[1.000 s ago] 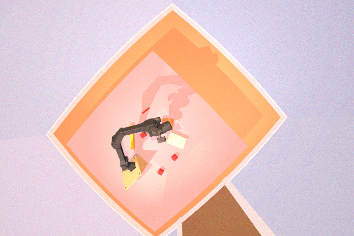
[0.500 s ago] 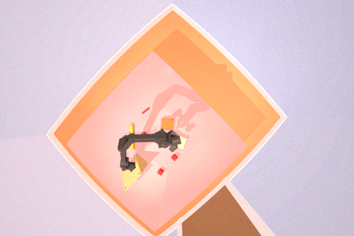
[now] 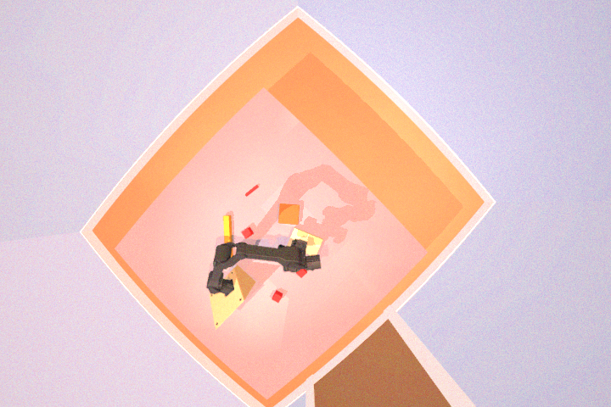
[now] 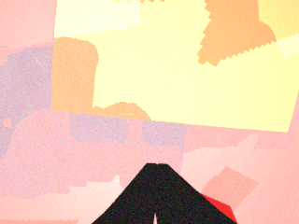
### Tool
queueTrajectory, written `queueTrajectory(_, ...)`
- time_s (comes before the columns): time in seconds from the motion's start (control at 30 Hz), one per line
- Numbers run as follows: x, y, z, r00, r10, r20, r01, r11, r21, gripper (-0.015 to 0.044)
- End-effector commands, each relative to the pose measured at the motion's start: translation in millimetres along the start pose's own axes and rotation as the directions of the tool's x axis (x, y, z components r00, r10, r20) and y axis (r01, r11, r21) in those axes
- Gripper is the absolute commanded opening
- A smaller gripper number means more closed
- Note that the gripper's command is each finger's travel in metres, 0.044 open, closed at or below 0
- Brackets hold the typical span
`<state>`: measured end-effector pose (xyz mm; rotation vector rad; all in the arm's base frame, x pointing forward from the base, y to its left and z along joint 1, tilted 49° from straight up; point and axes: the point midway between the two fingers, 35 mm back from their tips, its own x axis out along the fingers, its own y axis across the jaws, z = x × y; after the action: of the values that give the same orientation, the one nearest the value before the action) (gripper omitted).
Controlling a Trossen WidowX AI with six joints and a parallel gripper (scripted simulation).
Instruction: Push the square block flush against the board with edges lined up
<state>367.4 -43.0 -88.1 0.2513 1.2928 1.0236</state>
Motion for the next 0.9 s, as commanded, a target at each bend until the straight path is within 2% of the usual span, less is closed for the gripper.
queueTrajectory(0.0, 7, -11, -17, 1.000, 0.002, -0.003, -0.002, 0.993, -0.115, 0.0000)
queueTrajectory(0.33, 25, -35, -58, 1.000, 0.011, -0.003, -0.011, 0.906, -0.423, 0.0000)
queueTrajectory(0.5, 28, -36, -59, 1.000, 0.011, -0.003, -0.011, 0.903, -0.429, 0.0000)
queueTrajectory(0.63, 77, -35, -58, 1.000, 0.013, -0.002, -0.013, 0.903, -0.429, 0.0000)
queueTrajectory(0.87, 80, -35, -60, 1.000, 0.013, -0.002, -0.013, 0.903, -0.429, 0.0000)
